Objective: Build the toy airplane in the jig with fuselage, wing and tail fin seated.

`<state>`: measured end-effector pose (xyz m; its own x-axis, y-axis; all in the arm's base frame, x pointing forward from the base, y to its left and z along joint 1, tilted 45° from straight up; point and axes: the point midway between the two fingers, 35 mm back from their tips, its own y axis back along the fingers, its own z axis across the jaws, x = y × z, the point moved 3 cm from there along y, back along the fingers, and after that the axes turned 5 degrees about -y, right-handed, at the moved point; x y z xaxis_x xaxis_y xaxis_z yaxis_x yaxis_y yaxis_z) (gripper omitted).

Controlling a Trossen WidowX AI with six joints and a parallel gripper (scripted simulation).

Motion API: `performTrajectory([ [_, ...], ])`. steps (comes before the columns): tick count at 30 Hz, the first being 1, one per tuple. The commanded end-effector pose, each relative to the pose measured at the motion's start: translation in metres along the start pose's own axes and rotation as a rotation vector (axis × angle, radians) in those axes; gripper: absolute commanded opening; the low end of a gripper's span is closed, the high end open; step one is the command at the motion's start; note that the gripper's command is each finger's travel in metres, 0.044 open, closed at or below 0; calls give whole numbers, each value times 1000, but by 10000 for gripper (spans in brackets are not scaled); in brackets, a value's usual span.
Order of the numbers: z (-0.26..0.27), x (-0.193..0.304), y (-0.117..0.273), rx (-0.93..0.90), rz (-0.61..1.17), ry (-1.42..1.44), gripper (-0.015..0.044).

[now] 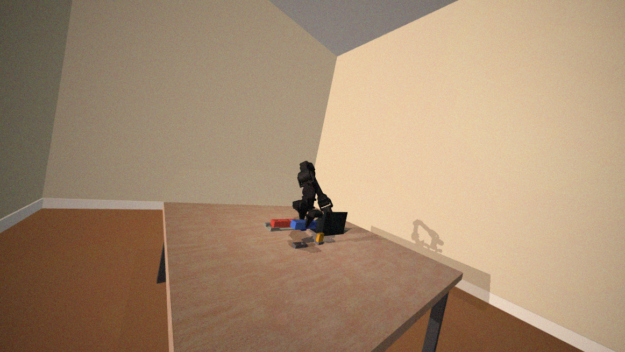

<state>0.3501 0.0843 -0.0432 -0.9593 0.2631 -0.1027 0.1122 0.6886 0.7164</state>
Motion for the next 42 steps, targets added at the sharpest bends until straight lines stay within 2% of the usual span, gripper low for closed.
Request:
performTrajectory([
  [1, -2, 0, 16, -11, -1, -11, 0],
  [10, -4, 3, 40, -9, -2, -11, 0],
  [42, -101, -10, 36, -30, 7, -473, 0],
])
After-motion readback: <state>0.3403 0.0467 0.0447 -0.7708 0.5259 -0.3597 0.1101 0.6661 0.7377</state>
